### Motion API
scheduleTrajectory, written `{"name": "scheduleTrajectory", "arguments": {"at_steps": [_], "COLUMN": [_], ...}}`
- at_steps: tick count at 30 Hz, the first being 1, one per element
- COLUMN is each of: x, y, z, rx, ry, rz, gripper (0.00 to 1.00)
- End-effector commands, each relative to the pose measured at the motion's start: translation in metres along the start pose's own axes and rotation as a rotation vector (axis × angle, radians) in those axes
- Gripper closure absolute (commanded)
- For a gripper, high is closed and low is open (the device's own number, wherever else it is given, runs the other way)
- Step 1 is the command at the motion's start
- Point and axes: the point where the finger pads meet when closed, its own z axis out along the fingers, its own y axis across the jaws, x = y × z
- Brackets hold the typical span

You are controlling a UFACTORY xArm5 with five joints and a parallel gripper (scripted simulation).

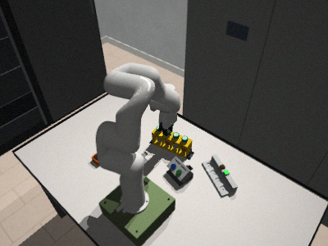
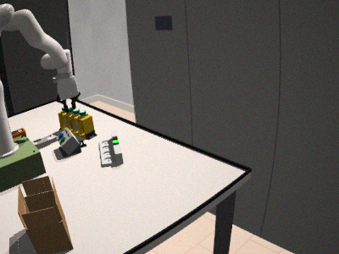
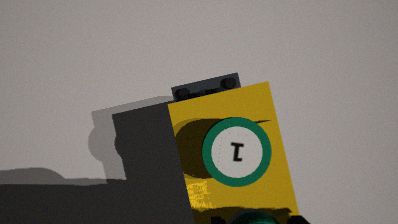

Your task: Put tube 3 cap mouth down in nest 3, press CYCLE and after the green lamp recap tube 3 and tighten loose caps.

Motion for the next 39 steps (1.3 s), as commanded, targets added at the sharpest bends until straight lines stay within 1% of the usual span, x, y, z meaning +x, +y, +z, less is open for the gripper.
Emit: {"name": "scheduleTrajectory", "arguments": {"at_steps": [1, 2, 3, 13, 17, 19, 30, 32, 34, 36, 39], "x": [0.0, 0.0, 0.0, 0.0, 0.0, 0.0, 0.001, 0.001, -0.016, -0.016, -0.04], "y": [0.001, 0.001, 0.001, 0.001, 0.001, 0.001, 0.001, 0.001, 0.005, 0.005, 0.01], "z": [-0.001, -0.001, -0.001, -0.001, -0.013, -0.013, -0.046, -0.047, -0.047, -0.047, -0.047], "rx": [-0.004, -0.004, -0.004, -0.004, -0.004, -0.004, -0.004, -0.004, -0.004, -0.004, -0.004], "ry": [-0.003, -0.003, -0.003, -0.003, -0.003, -0.003, -0.003, -0.003, -0.003, -0.003, -0.004], "rz": [0.022, 0.022, 0.022, 0.022, 0.022, 0.022, 0.022, 0.022, -0.144, -0.144, -0.372], "gripper": [1.0, 1.0, 0.54, 0.54, 0.54, 0.54, 0.54, 0.54, 0.54, 0.54, 0.54]}}
